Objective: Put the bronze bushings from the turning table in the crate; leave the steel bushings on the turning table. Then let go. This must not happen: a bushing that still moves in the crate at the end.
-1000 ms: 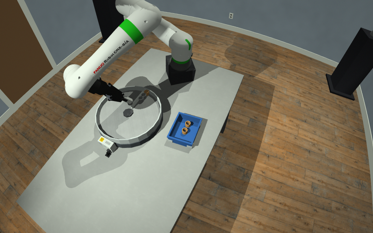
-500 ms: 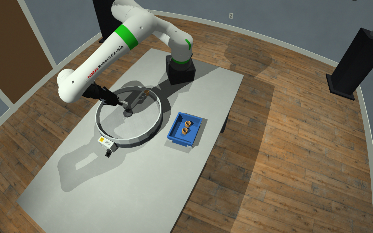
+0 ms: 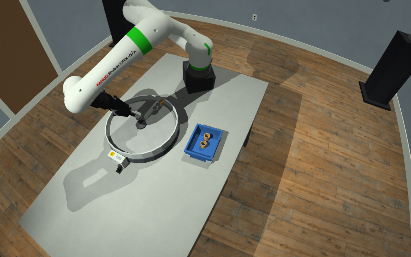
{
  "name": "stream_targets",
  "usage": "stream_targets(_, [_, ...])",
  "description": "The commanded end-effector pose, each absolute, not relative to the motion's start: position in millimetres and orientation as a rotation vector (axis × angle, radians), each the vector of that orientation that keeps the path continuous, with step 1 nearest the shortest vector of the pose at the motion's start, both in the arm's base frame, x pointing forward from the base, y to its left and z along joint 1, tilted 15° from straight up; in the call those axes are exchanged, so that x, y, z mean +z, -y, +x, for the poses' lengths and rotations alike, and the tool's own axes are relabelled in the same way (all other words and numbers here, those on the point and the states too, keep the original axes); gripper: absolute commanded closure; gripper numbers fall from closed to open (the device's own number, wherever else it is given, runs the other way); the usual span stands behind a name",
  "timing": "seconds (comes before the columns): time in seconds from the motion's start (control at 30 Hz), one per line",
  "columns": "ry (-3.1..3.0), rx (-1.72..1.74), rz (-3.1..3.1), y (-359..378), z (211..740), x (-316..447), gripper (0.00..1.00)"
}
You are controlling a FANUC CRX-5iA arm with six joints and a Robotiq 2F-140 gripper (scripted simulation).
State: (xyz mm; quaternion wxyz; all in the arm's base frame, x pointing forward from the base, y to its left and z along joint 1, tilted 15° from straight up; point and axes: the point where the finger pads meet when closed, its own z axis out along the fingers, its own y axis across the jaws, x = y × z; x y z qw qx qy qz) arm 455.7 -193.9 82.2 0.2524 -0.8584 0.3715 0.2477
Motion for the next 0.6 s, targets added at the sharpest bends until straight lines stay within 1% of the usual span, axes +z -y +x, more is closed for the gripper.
stream_targets(0.0, [-1.010,0.673,-2.335,194,456,82,1.00])
stream_targets(0.4, [-1.010,0.673,-2.335,194,456,82,1.00])
stream_targets(0.57, [-1.010,0.673,-2.335,191,460,63,1.00])
